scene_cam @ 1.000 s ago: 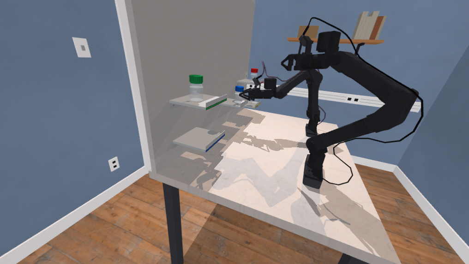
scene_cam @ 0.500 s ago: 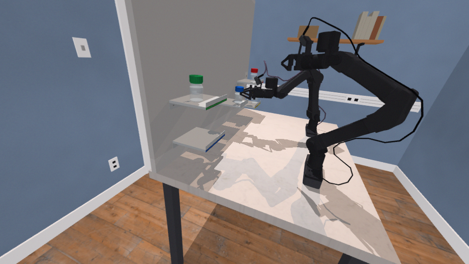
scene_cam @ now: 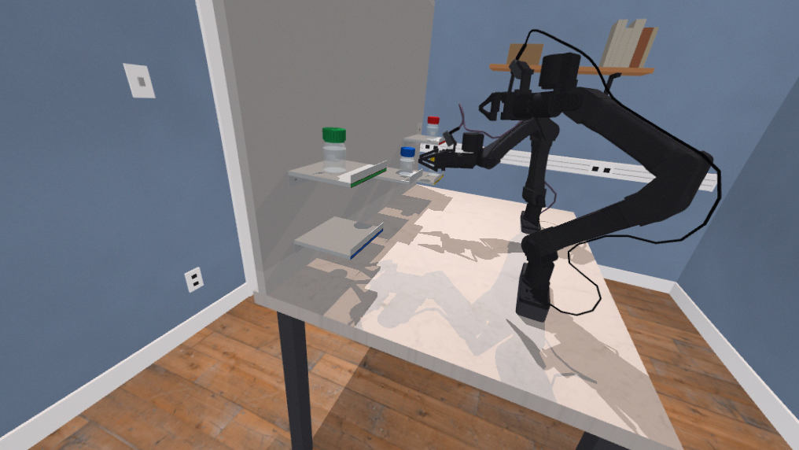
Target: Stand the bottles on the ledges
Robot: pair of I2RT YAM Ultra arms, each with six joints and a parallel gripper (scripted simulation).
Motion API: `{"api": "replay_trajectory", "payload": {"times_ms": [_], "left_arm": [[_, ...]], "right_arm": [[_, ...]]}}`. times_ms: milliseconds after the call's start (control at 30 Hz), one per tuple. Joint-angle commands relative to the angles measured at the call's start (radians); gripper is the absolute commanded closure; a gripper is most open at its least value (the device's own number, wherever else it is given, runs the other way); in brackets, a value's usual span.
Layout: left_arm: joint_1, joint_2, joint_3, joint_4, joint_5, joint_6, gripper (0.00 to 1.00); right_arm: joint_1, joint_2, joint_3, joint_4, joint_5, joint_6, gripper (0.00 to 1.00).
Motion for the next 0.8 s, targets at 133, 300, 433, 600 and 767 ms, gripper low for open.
{"api": "replay_trajectory", "payload": {"times_ms": [133, 300, 433, 600, 767], "left_arm": [[0.004, -0.001, 0.016, -0.003, 0.004, 0.002, 0.00], [0.004, -0.001, 0.016, -0.003, 0.004, 0.002, 0.00], [0.004, -0.001, 0.016, 0.006, -0.005, 0.009, 0.00], [-0.011, 0.036, -0.018, 0.191, -0.100, 0.015, 0.00], [-0.039, 0.100, -0.066, 0.361, -0.191, 0.021, 0.00]], "right_arm": [[0.066, -0.173, -0.166, -0.028, 0.078, 0.010, 0.12], [0.094, -0.249, -0.219, -0.030, 0.107, 0.002, 0.12], [0.092, -0.245, -0.213, -0.045, 0.105, -0.005, 0.12], [0.059, -0.299, -0.233, -0.129, 0.059, -0.017, 0.12], [-0.001, -0.385, -0.217, -0.222, 0.008, -0.028, 0.12]]}}
